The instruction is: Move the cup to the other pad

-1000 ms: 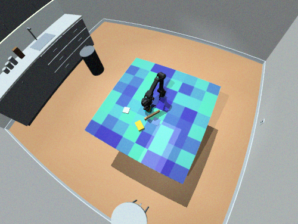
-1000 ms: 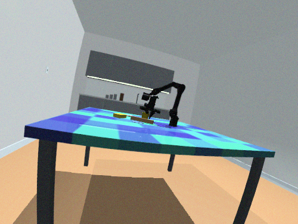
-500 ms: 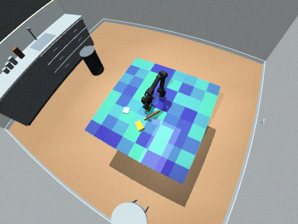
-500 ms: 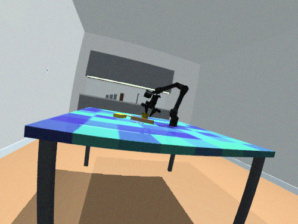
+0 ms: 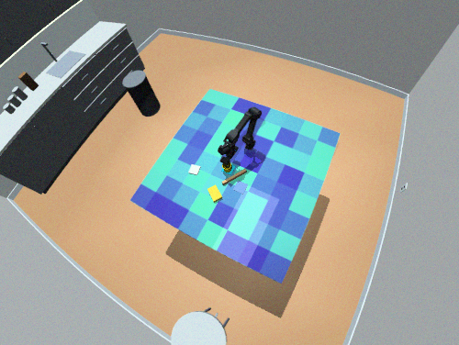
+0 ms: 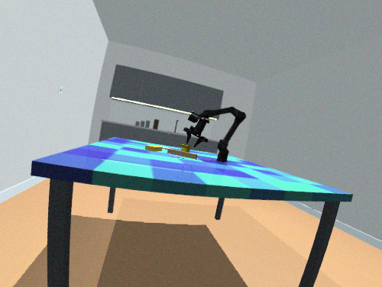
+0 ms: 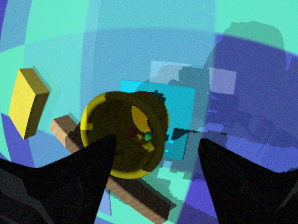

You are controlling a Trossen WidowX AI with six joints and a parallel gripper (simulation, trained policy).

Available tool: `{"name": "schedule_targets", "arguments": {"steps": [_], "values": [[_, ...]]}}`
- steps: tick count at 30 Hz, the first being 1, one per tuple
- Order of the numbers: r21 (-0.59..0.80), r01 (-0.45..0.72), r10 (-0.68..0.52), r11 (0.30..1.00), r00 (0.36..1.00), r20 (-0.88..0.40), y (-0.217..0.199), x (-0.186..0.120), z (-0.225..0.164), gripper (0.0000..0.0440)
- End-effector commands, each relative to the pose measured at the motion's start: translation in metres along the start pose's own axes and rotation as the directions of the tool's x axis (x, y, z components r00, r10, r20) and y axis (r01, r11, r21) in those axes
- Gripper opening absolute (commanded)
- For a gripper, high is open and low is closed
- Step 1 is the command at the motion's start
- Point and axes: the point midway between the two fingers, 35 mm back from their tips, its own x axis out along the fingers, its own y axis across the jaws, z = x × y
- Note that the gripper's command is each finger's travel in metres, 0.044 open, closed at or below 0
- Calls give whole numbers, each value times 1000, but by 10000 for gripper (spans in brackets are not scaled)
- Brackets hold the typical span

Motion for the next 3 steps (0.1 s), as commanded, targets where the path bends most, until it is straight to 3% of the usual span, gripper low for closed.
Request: {"name": "schedule_targets", "arguments": {"steps": [1,3], "values": [[12,-37,37,999,999,6,3,-13,3,304],[17,-55,54,998,998,13,4,-20,5,327]]}}
